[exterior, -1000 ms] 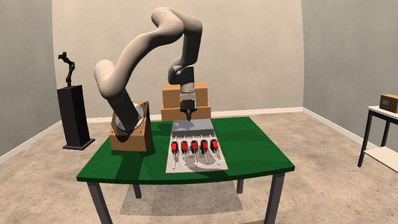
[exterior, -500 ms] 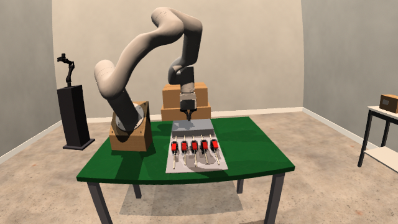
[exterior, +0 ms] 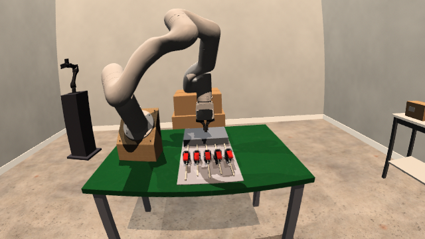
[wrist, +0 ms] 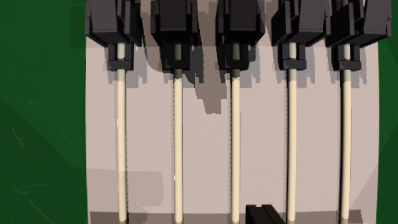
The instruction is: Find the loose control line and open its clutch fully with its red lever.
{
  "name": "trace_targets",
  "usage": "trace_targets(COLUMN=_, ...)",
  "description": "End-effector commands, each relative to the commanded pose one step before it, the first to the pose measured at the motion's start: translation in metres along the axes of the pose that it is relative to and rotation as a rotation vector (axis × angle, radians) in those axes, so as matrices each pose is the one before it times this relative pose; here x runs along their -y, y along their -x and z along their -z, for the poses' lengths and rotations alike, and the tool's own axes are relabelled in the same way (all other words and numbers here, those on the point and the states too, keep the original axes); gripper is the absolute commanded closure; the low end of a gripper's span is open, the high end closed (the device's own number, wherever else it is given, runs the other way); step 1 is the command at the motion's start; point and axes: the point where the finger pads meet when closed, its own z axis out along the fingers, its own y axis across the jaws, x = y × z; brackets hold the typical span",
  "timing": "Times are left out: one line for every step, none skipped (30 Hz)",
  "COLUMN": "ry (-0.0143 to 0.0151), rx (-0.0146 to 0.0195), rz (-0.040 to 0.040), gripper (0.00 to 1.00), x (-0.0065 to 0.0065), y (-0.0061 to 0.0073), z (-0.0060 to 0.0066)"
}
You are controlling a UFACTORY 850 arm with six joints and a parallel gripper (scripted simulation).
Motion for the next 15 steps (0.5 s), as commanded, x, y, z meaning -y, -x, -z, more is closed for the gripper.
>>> trace_targets(ry=-0.00222, rx=0.00162, rz=0.00021, gripper=1.00, x=0.03176, y=-0.03709, z=-0.02013)
trace_targets(ry=0.00000, rx=0.00000, rz=0.00000, gripper=1.00, x=0.00000, y=0.00000, z=0.00000)
trace_targets(ry=-0.00016, rx=-0.00067, rz=-0.00027, gripper=1.00, x=0.00324, y=-0.00495, z=-0.00266)
trace_targets(ry=-0.00003, rx=-0.00013, rz=-0.00005, gripper=1.00, x=0.00057, y=-0.00089, z=-0.00048)
trace_targets(ry=0.00000, rx=0.00000, rz=0.00000, gripper=1.00, x=0.00000, y=0.00000, z=-0.00002)
trace_targets(ry=0.00001, rx=0.00000, rz=0.00000, gripper=1.00, x=0.00000, y=0.00000, z=-0.00012)
trace_targets(ry=0.00003, rx=-0.00001, rz=0.00001, gripper=1.00, x=0.00000, y=0.00000, z=-0.00030)
trace_targets(ry=0.00000, rx=0.00000, rz=0.00000, gripper=1.00, x=0.00000, y=0.00000, z=0.00000)
trace_targets(ry=0.00000, rx=0.00000, rz=0.00000, gripper=1.00, x=0.00000, y=0.00000, z=0.00000)
trace_targets(ry=0.00005, rx=-0.00002, rz=0.00001, gripper=1.00, x=0.00001, y=0.00000, z=-0.00055)
trace_targets(ry=0.00007, rx=-0.00003, rz=0.00002, gripper=1.00, x=0.00001, y=0.00000, z=-0.00085)
trace_targets(ry=0.00010, rx=-0.00003, rz=0.00002, gripper=1.00, x=0.00001, y=0.00000, z=-0.00119)
trace_targets(ry=0.00013, rx=-0.00003, rz=0.00003, gripper=1.00, x=0.00000, y=0.00001, z=-0.00155)
trace_targets(ry=0.00001, rx=-0.00002, rz=0.00000, gripper=1.00, x=0.00002, y=0.00000, z=-0.00183)
trace_targets(ry=0.00000, rx=0.00000, rz=0.00000, gripper=1.00, x=0.00001, y=0.00001, z=-0.00217)
